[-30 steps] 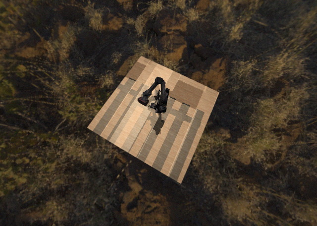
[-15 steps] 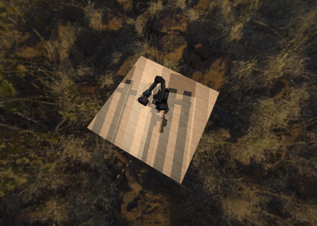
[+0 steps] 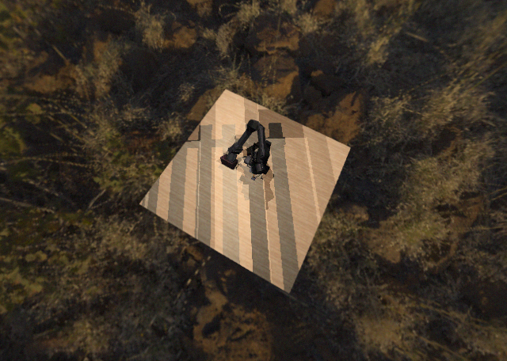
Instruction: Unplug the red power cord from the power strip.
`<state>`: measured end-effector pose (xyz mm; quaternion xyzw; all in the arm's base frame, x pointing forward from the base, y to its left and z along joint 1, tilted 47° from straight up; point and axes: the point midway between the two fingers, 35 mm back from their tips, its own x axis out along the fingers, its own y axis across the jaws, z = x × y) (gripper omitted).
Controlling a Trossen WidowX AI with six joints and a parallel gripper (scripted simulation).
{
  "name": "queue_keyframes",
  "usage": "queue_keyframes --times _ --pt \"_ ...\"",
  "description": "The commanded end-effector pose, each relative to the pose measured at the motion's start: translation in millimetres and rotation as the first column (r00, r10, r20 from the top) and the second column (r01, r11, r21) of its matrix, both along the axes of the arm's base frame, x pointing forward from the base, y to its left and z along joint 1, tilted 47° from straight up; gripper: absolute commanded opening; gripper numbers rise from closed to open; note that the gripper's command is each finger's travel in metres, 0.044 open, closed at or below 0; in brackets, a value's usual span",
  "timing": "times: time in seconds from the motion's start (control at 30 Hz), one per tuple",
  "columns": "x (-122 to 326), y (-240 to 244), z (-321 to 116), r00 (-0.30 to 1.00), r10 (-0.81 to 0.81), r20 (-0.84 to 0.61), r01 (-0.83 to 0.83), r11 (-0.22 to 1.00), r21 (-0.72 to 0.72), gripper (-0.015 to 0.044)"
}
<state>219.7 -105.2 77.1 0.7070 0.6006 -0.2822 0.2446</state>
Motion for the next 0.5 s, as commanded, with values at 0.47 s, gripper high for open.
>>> queue_keyframes --times 0.47 --pt "2.3 18.7 17.5 1.0 -0.001 -0.002 0.001 1.0 0.009 0.016"
